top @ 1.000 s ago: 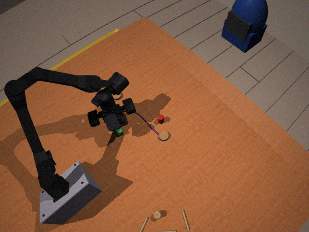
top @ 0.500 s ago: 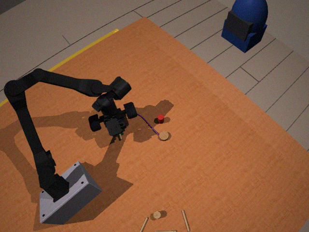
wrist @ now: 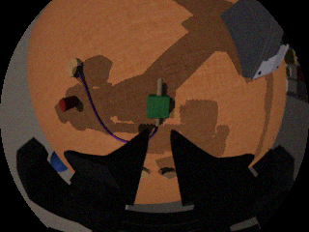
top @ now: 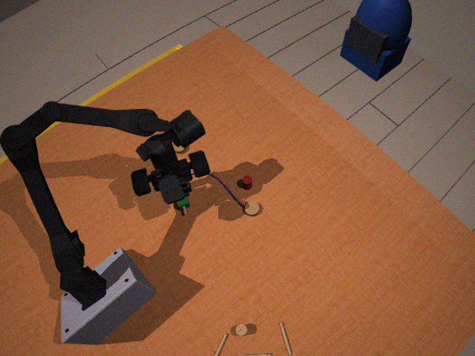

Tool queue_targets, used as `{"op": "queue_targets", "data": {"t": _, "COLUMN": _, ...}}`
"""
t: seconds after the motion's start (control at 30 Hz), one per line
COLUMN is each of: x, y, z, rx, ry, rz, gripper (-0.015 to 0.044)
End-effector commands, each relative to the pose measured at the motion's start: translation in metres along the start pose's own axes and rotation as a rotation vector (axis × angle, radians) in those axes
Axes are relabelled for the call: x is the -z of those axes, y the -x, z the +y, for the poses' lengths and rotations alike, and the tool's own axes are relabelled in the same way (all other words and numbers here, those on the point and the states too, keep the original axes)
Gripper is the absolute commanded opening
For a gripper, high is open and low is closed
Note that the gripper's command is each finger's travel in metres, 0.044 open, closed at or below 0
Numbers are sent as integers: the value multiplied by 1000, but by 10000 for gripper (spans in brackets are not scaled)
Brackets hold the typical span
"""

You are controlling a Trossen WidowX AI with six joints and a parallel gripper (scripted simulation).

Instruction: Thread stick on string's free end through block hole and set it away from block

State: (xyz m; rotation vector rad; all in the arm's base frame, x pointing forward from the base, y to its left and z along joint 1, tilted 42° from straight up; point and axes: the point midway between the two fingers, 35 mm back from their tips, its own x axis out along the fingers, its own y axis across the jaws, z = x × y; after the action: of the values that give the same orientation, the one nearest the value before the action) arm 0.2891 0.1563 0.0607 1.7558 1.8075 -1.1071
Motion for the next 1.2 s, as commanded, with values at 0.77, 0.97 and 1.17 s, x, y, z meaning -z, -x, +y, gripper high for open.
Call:
{"op": "queue_targets", "data": {"t": 0.77, "x": -26, "y": 32, "z": 3, "rx": -32, "ry": 1664, "rz": -15, "gripper": 123}}
{"op": "queue_targets", "data": {"t": 0.97, "x": -35, "y": 32, "z": 2, "rx": -27, "ry": 2192, "rz": -21, "gripper": 123}}
{"op": "queue_targets", "data": {"t": 1.17, "x": -42, "y": 31, "z": 1, "rx": -23, "ry": 2575, "rz": -25, "gripper": 123}}
